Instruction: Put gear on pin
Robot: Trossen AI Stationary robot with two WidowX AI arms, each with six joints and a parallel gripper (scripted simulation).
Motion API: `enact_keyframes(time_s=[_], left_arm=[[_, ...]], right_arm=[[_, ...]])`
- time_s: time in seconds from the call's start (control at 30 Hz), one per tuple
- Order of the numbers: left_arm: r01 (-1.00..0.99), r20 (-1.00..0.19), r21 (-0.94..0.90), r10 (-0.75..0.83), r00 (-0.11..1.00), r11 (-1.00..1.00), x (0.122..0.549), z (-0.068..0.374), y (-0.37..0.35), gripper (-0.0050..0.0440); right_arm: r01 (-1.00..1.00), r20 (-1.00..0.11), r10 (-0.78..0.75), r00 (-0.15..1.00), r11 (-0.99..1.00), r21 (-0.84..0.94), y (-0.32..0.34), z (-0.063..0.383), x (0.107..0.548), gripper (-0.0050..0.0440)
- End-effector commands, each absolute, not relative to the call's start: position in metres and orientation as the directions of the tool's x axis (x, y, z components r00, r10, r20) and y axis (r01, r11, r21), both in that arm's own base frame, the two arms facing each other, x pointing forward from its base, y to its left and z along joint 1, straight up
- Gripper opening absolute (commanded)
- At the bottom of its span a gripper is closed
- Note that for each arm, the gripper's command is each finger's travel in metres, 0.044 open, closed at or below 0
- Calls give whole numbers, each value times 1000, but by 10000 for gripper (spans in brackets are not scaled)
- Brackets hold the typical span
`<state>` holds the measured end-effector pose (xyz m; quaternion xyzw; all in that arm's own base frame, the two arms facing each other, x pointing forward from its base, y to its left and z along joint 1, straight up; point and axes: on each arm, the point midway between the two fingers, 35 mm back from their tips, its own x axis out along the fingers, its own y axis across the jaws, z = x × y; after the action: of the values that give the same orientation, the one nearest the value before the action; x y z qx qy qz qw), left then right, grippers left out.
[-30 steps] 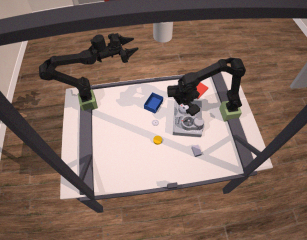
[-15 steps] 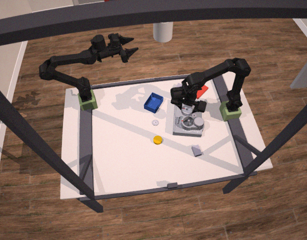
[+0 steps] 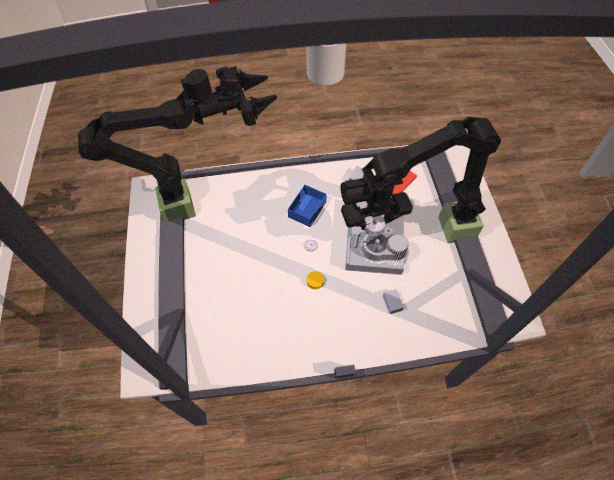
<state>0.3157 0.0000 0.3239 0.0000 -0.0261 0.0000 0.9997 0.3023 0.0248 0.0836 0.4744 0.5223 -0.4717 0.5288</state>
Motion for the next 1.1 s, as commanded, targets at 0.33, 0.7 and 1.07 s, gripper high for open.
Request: enact_keyframes(time_s=[0.33, 0.7, 1.07], left_arm=[[0, 75, 0, 0, 997, 1000, 314, 333, 0, 400], [0, 75, 0, 0, 997, 1000, 314, 333, 0, 400], [0, 75, 0, 0, 997, 1000, 314, 333, 0, 400]], right_arm=[[901, -1000, -6, 10, 433, 6, 41, 67, 295, 0], [906, -999, -2, 36, 423, 31, 49, 64, 296, 0], [905, -999, 1, 38, 423, 35, 50, 59, 296, 0]])
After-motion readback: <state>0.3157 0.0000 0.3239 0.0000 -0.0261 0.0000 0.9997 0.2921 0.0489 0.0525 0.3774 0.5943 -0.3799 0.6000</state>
